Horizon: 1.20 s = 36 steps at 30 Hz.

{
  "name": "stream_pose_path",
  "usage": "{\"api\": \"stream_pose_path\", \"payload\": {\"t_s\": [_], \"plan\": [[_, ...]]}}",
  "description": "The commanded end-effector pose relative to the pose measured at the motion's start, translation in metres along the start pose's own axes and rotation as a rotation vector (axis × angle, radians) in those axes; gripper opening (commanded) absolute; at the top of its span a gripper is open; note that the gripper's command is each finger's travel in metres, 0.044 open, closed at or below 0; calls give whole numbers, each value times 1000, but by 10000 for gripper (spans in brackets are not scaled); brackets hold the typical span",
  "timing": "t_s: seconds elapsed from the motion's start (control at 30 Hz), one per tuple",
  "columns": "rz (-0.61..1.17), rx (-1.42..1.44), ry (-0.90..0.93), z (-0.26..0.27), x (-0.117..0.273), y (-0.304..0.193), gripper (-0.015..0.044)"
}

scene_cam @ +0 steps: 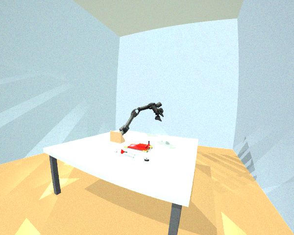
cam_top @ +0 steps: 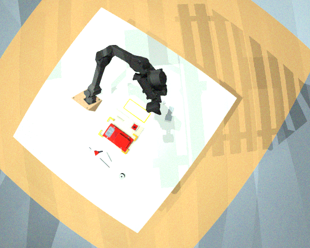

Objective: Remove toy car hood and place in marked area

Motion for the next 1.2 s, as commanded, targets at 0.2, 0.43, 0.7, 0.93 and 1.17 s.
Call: {"api": "stream_pose_path", "payload": {"t_s": [0.2, 0.43, 0.7, 0.93, 1.17], "plan": [[321, -185, 60, -88, -84, -66, 440], [523, -349, 139, -138, -128, -136, 440], [735, -620, 321, -187, -161, -239, 440], [765, -676, 361, -197, -167, -260, 440], [765, -676, 361, -195, -170, -262, 440]]}}
Point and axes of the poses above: the point midway between the two fingers, 35 mm back from their tips, its own x axis back along the fingers, its own z axis across the jaws, y = z × x, the point moved 8 cm from there along x, back along the fingers, and after that the axes turned 15 degrees about -x, right-handed, at the moved point
